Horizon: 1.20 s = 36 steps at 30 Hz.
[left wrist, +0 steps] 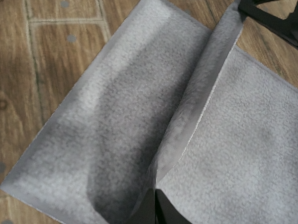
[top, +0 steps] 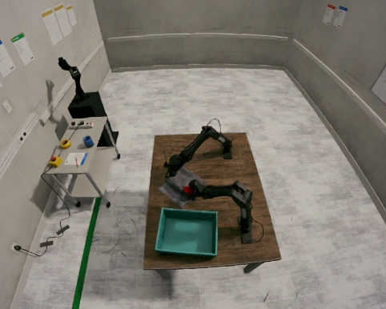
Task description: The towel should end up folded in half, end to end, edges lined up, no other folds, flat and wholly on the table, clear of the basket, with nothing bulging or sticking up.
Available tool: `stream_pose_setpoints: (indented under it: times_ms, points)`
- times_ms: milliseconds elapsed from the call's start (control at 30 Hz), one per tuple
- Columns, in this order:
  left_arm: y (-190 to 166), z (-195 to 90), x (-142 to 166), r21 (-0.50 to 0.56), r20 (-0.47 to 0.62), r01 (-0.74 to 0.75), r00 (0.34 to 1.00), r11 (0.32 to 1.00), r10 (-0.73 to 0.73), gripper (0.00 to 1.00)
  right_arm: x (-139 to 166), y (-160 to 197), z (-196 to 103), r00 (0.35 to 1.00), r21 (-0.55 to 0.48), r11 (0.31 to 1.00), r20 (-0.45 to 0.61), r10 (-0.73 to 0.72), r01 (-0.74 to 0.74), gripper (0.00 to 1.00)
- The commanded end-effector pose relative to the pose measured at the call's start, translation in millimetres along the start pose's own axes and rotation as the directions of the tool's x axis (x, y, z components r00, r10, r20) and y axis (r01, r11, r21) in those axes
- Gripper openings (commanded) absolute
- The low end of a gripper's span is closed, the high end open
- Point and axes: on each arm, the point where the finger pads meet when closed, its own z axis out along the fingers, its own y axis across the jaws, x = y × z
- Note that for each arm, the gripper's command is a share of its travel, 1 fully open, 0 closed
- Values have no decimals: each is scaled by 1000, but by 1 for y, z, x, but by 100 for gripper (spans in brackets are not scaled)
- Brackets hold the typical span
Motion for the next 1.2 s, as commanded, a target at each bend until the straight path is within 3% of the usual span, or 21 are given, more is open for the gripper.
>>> stream_pose_setpoints:
  times_ms: [0,367,467,500,633,667,700,800,833,933,967,1067,1100,1167]
  points:
    - [-1,-3,-7,11,3,-24,1000,1000,24,0,-12,10,-1,999,4,1000,31,16,-16,0]
    - [28,19,-4,-47,-41,-16,999,999,14,0,-9,17,23,1000,9,1000,19,8,-8,0]
    - [24,10,-14,-38,-14,-17,1000,999,17,0,-16,20,17,999,1,1000,30,12,-12,0]
    - [36,21,-4,-73,-38,15,999,997,-17,0,-7,20,30,1000,-13,1000,3,0,0,0]
    - [35,19,-7,-71,-31,11,999,997,-13,0,-9,18,30,1000,-2,1000,14,0,0,0]
    - [28,16,-9,-60,-24,-1,1000,998,-1,0,-23,29,16,999,-25,1000,41,6,-5,0]
    - [50,23,-11,-59,-42,14,999,998,-16,0,-6,33,45,1000,-9,1000,1,-18,18,0]
    - [50,23,-11,-59,-42,14,999,998,-16,0,-6,33,45,1000,-9,1000,1,-18,18,0]
    - [62,24,-17,-59,-42,13,999,998,-16,19,-8,41,55,1000,-2,1000,-2,4,-4,4]
    - [60,20,-22,-55,-28,12,1000,998,-14,19,-13,35,56,1000,5,1000,4,13,-13,4]
    - [73,25,-22,-59,-42,13,999,998,-16,70,-5,46,54,1000,-7,1000,4,4,-4,30]
    - [69,18,-30,-52,-19,10,1000,999,-11,70,-19,58,39,1000,-33,999,29,10,-9,30]
    - [84,26,-28,-59,-41,13,999,998,-16,78,-7,54,49,1000,-16,1000,12,-1,2,60]
    - [84,26,-28,-59,-41,13,999,998,-16,78,-7,54,48,1000,-17,1000,14,-1,1,60]
